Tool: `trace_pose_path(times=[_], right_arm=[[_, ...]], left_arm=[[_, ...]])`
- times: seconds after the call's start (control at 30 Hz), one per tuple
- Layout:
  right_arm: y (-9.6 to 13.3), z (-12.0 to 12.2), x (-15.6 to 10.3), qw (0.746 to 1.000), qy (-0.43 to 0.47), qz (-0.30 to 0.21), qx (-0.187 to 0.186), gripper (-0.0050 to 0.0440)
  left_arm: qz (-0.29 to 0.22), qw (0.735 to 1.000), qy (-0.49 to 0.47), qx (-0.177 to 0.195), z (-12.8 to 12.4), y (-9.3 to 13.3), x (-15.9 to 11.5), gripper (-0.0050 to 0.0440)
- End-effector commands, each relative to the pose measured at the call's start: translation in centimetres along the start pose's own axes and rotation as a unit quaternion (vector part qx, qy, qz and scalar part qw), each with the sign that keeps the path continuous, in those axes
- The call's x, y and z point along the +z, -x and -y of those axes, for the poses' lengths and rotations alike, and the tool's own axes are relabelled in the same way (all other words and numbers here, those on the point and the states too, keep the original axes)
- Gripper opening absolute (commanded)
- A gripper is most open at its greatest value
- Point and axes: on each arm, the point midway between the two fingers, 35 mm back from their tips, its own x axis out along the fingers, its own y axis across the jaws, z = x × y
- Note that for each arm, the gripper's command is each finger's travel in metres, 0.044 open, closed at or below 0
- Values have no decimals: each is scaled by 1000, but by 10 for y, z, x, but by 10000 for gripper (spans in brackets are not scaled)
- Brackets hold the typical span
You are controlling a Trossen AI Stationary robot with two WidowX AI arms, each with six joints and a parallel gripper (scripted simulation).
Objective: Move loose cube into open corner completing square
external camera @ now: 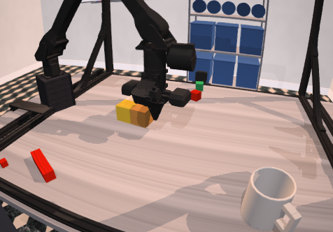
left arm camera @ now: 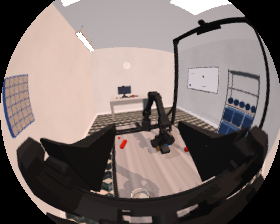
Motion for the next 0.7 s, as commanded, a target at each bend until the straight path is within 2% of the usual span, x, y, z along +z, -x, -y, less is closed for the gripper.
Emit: trace_pose_path(times=[0.0,0.67], right_arm=[[0,2,0,1000,-1,-1,0,0],[0,6,0,1000,-1,-1,0,0]], left_arm=[[0,1000,2,-1,0,0,0,400],[0,1000,2,-1,0,0,0,400]])
